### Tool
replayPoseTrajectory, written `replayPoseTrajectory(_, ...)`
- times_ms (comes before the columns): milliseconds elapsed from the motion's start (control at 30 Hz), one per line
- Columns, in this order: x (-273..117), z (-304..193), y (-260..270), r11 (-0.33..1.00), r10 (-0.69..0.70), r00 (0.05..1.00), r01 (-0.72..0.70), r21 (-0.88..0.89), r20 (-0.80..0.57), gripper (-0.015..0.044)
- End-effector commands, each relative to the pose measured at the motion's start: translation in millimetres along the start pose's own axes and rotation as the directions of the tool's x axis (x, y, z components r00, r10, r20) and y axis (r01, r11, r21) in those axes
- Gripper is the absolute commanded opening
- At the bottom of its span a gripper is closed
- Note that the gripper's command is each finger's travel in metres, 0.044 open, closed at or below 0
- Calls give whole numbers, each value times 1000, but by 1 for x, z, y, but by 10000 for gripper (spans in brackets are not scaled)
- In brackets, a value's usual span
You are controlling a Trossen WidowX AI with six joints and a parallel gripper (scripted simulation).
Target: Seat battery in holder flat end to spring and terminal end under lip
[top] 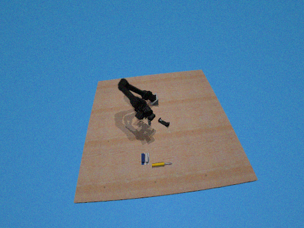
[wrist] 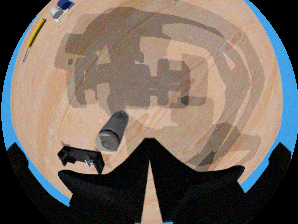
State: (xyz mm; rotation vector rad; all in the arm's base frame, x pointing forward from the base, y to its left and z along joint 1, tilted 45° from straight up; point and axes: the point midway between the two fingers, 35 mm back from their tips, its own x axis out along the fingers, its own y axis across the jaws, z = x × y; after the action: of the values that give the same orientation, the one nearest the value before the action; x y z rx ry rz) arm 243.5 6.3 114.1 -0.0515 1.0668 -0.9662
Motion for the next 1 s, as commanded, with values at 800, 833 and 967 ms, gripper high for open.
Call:
replayPoseTrajectory(800,15,2,29,1000,0,1000,0,2,10,0)
replayPoseTrajectory(833,15,2,31,1000,0,1000,0,2,10,0)
replayPoseTrajectory(967,16,2,37,1000,1,1000,-1,2,10,0)
